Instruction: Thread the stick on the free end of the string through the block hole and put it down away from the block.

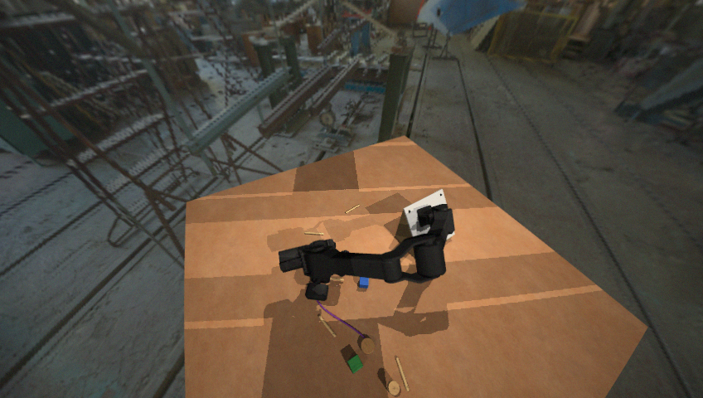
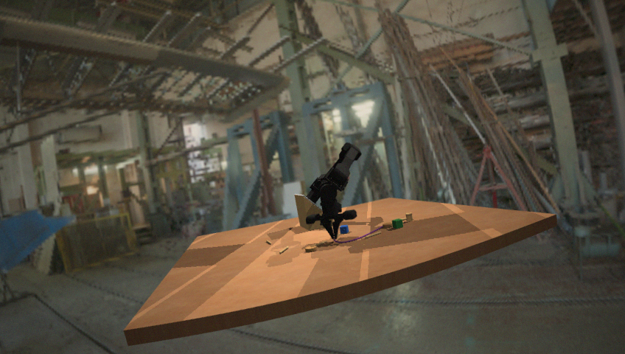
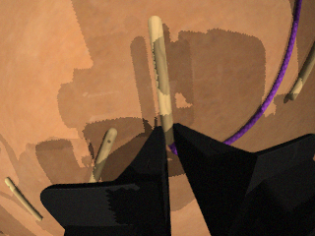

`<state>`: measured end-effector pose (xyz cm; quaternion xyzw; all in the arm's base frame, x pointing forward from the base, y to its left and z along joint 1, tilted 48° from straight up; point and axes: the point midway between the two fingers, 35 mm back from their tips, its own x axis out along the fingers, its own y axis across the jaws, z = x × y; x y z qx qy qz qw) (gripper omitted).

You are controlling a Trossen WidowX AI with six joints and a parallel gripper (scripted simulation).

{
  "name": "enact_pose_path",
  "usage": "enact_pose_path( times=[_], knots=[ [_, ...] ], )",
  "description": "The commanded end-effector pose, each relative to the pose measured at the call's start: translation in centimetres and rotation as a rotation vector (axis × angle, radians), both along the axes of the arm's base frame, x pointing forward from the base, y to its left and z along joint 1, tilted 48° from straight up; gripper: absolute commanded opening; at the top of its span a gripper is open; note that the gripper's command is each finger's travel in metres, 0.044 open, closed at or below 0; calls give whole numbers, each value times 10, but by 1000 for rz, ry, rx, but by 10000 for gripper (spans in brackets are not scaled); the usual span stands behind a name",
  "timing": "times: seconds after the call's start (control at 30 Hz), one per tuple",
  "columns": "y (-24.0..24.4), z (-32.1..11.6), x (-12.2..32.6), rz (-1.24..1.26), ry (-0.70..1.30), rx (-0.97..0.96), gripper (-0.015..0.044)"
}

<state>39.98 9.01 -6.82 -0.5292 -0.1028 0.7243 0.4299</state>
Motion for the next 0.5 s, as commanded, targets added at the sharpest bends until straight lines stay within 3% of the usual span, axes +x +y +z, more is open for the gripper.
enact_pose_path(
  times=[0.0,0.47],
  knots=[
    [2,7,-3,-4,-8,2,0],
    [7,14,-19,-4,-8,2,0]
  ],
)
